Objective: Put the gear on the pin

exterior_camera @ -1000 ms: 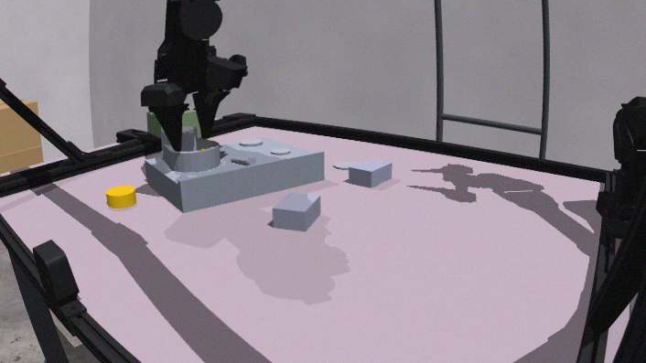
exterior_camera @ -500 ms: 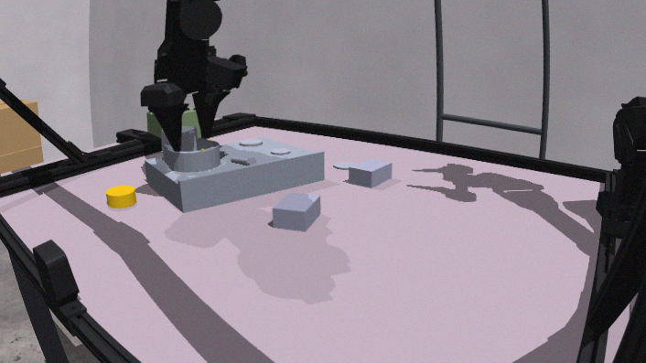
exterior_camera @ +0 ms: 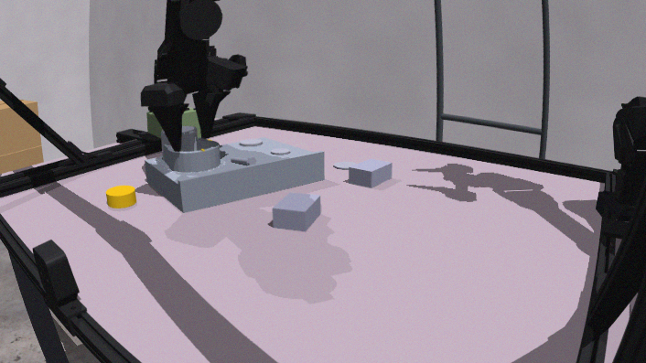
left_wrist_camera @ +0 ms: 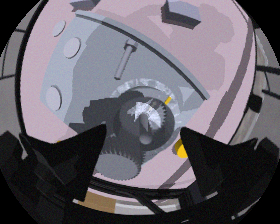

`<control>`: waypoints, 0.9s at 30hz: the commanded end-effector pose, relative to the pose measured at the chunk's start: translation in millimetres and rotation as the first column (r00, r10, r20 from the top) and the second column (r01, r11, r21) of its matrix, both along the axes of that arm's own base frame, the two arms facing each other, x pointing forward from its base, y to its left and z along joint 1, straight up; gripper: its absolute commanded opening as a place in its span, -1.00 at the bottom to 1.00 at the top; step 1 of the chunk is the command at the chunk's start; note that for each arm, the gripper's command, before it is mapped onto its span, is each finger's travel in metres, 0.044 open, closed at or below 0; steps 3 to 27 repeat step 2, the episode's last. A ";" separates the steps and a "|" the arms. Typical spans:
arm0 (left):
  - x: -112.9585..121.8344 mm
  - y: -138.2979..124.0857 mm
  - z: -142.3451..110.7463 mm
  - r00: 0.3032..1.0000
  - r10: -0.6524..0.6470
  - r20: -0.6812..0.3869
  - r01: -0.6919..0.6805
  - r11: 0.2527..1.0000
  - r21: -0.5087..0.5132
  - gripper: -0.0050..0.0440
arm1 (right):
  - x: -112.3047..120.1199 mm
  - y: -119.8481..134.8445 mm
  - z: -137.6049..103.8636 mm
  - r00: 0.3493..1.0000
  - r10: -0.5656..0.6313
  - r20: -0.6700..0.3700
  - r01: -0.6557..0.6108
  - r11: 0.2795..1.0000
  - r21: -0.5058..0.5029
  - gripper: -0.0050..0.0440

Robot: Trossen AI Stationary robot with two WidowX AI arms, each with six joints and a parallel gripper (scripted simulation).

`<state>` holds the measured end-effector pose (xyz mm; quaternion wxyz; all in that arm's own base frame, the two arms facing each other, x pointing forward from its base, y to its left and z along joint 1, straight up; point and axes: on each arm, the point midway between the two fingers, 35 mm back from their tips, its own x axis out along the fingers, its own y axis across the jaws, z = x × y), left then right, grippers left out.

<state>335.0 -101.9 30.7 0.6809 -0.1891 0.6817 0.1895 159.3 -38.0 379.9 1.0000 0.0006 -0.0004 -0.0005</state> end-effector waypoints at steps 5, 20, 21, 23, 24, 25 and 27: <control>0.3 0.4 0.1 1.000 -0.001 0.001 0.001 1.000 0.000 0.84 | -0.1 0.3 0.3 1.000 0.001 0.000 -0.001 1.000 0.000 0.84; 0.3 0.4 0.1 1.000 -0.001 0.001 0.001 1.000 0.000 0.84 | -0.1 0.3 0.3 1.000 0.001 0.000 -0.001 1.000 0.000 0.84; 0.3 0.4 0.1 1.000 -0.001 0.001 0.001 1.000 0.000 0.84 | -0.1 0.3 0.3 1.000 0.001 0.000 -0.001 1.000 0.000 0.84; 0.3 0.4 0.1 1.000 -0.001 0.001 0.001 1.000 0.000 0.84 | -0.1 0.3 0.3 1.000 0.001 0.000 -0.001 1.000 0.000 0.84; 0.3 0.4 0.1 1.000 -0.001 0.001 0.001 1.000 0.000 0.84 | -0.1 0.3 0.3 1.000 0.001 0.000 -0.001 1.000 0.000 0.84; 0.3 0.4 0.1 1.000 -0.001 0.001 0.001 1.000 0.000 0.84 | -0.1 0.3 0.3 1.000 0.001 0.000 -0.001 1.000 0.000 0.84; 0.3 0.4 0.1 1.000 -0.001 0.001 0.001 1.000 0.000 0.84 | -0.1 0.3 0.3 1.000 0.001 0.000 -0.001 1.000 0.000 0.84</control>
